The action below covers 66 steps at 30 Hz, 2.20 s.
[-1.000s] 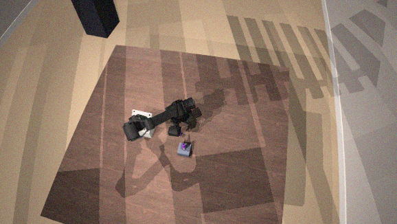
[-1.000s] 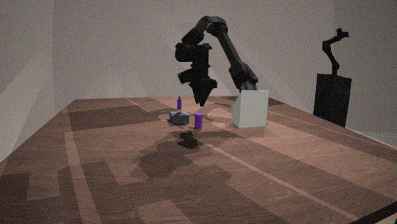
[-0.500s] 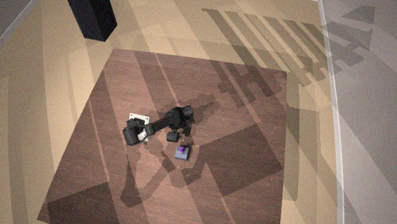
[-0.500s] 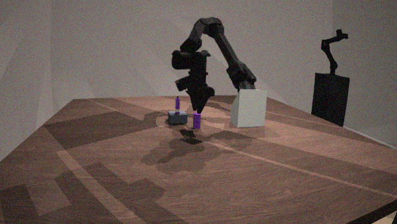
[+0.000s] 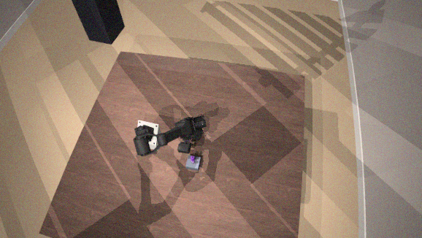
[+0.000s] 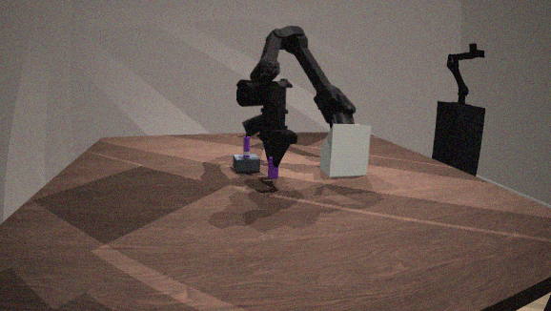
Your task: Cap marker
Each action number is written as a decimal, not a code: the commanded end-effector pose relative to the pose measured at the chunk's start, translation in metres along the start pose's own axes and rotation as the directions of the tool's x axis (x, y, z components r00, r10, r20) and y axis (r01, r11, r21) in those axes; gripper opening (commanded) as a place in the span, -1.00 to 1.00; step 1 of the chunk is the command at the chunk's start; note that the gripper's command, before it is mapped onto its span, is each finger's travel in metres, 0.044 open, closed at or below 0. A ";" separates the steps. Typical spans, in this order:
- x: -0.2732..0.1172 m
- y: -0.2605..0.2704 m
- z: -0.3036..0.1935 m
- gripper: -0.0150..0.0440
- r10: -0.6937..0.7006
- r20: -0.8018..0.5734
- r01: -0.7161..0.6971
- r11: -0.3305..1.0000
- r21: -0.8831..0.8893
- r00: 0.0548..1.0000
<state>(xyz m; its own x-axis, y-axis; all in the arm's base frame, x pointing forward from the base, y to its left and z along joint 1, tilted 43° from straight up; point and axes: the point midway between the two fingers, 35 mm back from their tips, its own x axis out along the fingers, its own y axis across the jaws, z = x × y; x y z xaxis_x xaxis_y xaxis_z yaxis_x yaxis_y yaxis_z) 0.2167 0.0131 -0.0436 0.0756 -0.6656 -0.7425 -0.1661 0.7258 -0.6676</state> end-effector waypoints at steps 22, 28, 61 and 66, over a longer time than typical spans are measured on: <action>0.020 -0.002 -0.002 -0.19 -0.009 0.000 0.009 1.000 -0.006 1.000; 0.014 -0.001 -0.001 -0.49 -0.008 0.000 0.008 1.000 -0.006 1.000; -0.059 -0.026 0.018 -0.49 -0.004 0.001 0.004 1.000 -0.006 1.000; -0.069 -0.042 0.028 -0.49 -0.004 0.002 0.004 1.000 -0.006 1.000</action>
<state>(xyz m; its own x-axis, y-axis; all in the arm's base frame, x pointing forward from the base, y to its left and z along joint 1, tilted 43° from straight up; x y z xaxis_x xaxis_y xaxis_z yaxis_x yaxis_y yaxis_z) 0.2373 0.0345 0.0222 0.0681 -0.6679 -0.7411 -0.1733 0.7236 -0.6681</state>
